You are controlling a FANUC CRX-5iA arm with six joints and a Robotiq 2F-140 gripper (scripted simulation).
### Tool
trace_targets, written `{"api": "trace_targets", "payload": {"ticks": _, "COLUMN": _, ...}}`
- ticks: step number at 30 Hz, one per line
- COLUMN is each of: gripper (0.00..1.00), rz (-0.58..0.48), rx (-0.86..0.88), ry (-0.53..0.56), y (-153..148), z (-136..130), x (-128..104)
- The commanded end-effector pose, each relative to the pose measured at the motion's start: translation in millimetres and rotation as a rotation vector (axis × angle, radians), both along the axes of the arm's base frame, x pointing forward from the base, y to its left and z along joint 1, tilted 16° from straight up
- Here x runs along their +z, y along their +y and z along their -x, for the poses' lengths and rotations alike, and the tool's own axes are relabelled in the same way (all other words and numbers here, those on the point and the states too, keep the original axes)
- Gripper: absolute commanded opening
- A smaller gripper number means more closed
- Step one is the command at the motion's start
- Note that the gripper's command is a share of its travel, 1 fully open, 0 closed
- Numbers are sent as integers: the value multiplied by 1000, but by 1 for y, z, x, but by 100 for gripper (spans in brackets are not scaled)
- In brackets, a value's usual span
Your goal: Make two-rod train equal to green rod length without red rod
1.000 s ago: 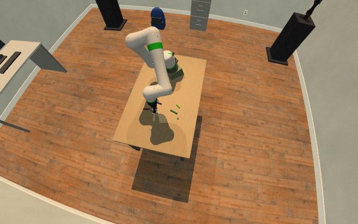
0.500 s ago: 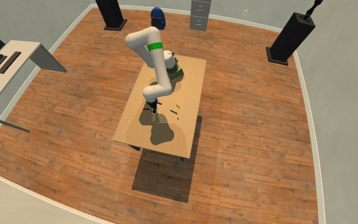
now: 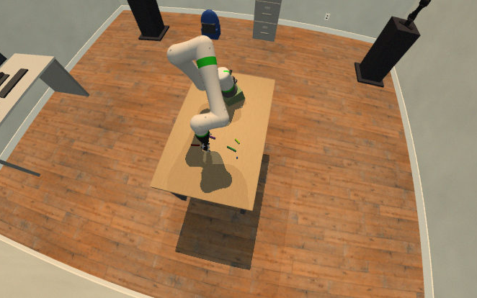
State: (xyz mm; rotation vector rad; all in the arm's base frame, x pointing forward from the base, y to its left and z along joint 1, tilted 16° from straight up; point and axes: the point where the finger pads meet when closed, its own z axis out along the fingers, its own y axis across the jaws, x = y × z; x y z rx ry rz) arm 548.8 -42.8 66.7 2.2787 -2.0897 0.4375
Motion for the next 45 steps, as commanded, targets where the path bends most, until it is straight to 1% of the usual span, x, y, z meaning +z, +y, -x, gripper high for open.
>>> {"api": "trace_targets", "payload": {"ticks": 1, "gripper": 15, "rz": 0, "rx": 0, "ry": 0, "y": 0, "z": 0, "x": -1}}
{"api": "trace_targets", "payload": {"ticks": 20, "gripper": 15, "rz": 0, "rx": 0, "ry": 0, "y": -3, "z": -3, "x": -15}}
{"api": "trace_targets", "payload": {"ticks": 45, "gripper": 15, "rz": 0, "rx": 0, "ry": 0, "y": -3, "z": -3, "x": -15}}
